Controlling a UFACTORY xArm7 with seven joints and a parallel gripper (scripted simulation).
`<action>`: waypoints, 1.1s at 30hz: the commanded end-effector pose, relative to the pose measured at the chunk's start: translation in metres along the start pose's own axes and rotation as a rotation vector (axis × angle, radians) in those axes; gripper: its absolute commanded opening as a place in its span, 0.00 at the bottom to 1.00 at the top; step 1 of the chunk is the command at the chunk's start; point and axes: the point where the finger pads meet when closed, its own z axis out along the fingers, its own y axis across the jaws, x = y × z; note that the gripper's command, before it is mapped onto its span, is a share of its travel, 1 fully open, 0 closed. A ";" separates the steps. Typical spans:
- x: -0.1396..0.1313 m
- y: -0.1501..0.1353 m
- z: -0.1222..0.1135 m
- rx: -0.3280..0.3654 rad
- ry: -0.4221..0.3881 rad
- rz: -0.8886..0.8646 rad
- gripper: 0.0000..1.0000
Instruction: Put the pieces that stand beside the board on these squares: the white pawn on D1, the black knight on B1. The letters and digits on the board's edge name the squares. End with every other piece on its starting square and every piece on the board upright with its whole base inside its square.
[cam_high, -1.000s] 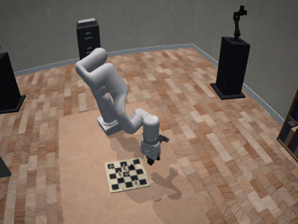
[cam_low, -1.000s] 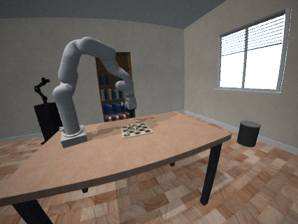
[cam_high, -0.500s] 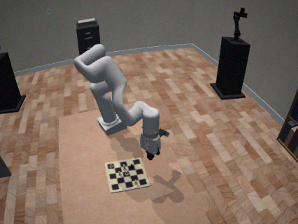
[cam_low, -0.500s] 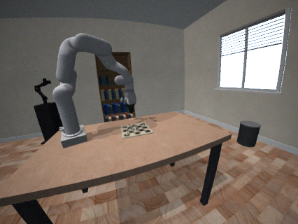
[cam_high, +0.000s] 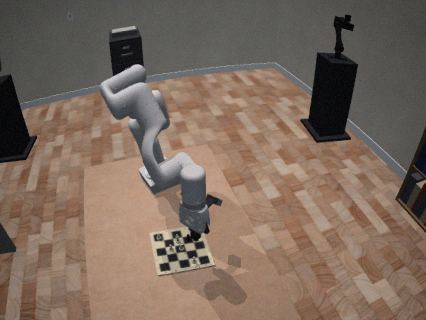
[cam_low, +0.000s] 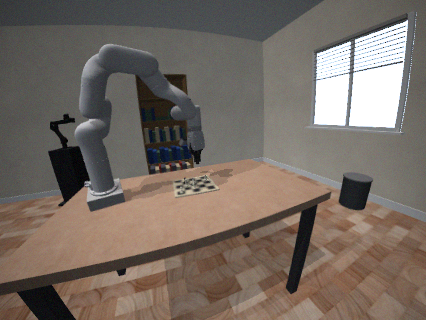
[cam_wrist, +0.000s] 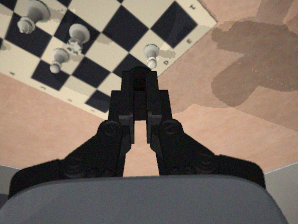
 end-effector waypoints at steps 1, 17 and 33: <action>-0.050 -0.013 -0.003 -0.006 0.011 -0.050 0.00; -0.094 -0.034 -0.004 -0.006 0.009 -0.088 0.00; -0.094 -0.034 0.021 -0.006 0.009 -0.088 0.00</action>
